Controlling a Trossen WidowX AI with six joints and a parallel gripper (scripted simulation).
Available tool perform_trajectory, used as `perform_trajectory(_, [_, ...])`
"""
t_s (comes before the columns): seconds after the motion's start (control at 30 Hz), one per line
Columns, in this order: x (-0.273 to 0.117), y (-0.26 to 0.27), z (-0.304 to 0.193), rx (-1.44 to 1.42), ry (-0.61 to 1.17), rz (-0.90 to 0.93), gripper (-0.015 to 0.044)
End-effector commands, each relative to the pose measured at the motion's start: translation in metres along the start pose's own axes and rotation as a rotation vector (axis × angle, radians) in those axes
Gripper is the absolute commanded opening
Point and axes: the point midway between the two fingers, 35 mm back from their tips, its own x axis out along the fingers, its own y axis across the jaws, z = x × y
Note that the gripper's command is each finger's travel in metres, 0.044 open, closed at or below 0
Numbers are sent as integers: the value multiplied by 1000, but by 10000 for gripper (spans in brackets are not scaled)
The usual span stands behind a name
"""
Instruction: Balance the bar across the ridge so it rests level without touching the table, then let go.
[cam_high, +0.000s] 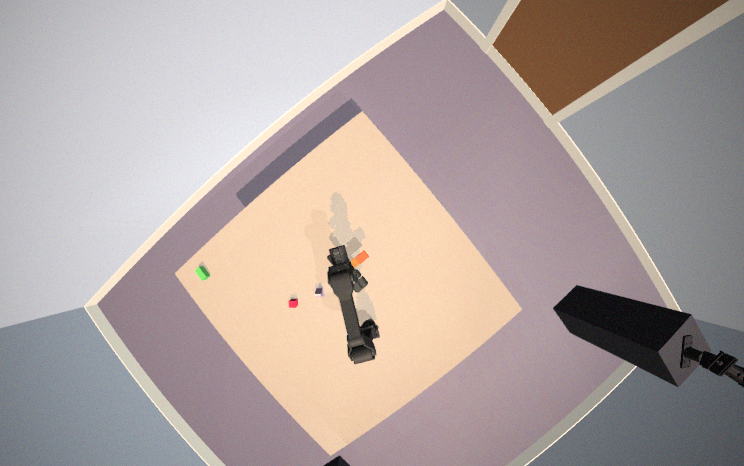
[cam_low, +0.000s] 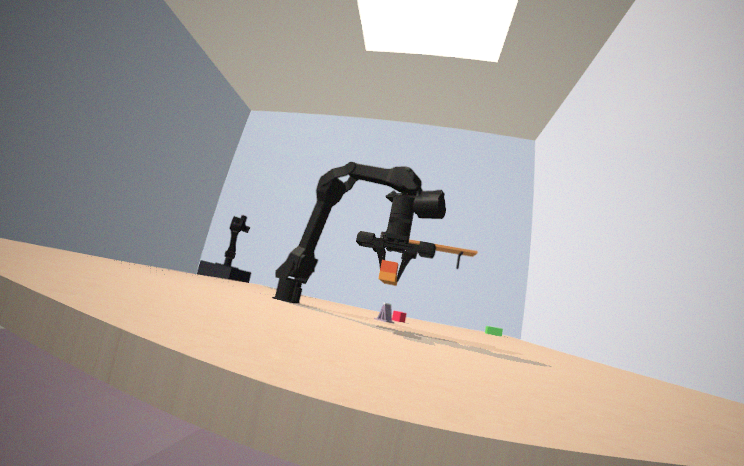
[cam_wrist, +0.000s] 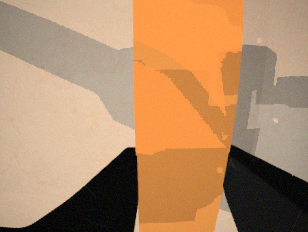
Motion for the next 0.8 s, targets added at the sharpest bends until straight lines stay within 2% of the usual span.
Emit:
perform_trajectory(0.0, [0,-3,12,-52,1,2,0])
perform_trajectory(0.77, [-1,-18,101,-384,-8,-1,0])
